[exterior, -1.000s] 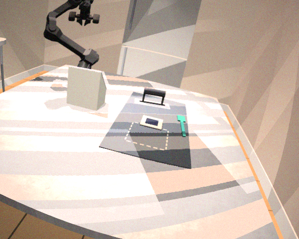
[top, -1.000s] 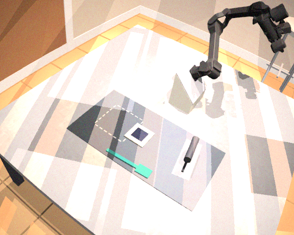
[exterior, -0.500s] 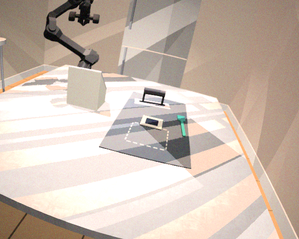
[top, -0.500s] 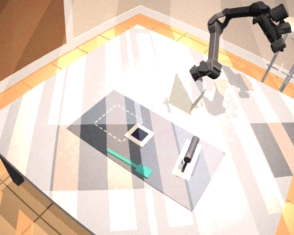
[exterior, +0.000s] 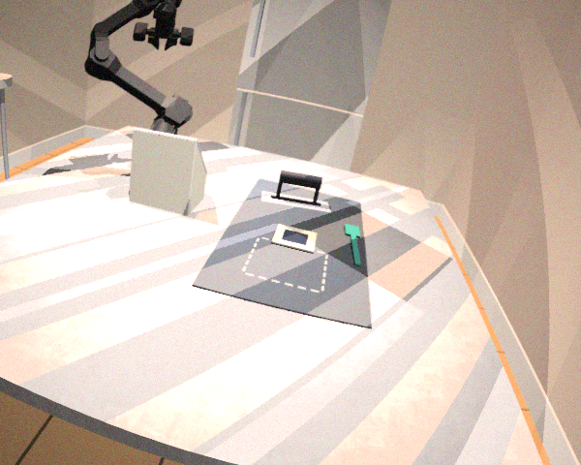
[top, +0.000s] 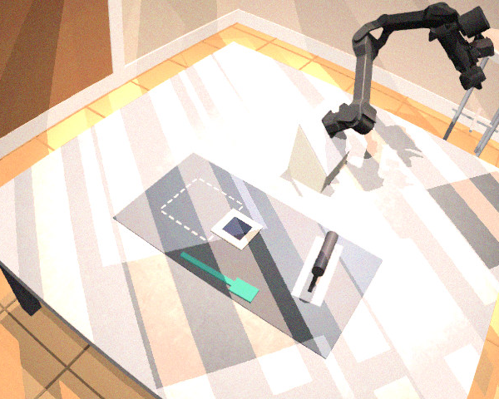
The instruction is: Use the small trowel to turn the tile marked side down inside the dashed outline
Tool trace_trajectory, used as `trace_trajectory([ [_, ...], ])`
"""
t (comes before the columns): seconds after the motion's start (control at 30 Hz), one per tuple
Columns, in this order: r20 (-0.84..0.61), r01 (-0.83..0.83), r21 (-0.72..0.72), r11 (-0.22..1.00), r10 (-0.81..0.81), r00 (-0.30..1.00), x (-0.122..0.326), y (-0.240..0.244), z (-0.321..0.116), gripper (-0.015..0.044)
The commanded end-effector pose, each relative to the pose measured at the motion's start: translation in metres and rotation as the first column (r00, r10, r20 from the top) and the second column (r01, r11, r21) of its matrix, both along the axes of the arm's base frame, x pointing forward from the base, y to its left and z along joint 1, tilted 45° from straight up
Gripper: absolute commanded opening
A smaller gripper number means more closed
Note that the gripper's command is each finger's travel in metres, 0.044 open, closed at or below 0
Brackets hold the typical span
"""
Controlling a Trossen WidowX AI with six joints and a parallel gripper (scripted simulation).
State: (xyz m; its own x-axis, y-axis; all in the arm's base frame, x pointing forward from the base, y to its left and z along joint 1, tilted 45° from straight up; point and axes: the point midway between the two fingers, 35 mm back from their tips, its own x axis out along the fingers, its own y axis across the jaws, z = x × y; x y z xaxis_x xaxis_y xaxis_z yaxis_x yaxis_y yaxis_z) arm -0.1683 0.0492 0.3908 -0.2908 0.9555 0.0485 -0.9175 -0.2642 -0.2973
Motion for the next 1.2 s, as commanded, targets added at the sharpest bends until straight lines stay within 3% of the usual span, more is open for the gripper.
trace_trajectory([
  [0.0, 0.000, 0.000, 0.000, 1.000, 0.000, 1.000, 0.000, 0.000, 0.000, 0.0100],
  [0.27, 0.000, 0.000, 0.000, 1.000, 0.000, 1.000, 0.000, 0.000, 0.000, 0.0100],
  [0.4, 0.000, 0.000, 0.000, 1.000, 0.000, 1.000, 0.000, 0.000, 0.000, 0.0000],
  [0.83, 0.000, 0.000, 0.000, 1.000, 0.000, 1.000, 0.000, 0.000, 0.000, 0.0000],
  [1.17, -0.021, 0.048, -0.013, 0.999, -0.049, 0.999, 0.011, 0.009, 0.000, 0.0258],
])
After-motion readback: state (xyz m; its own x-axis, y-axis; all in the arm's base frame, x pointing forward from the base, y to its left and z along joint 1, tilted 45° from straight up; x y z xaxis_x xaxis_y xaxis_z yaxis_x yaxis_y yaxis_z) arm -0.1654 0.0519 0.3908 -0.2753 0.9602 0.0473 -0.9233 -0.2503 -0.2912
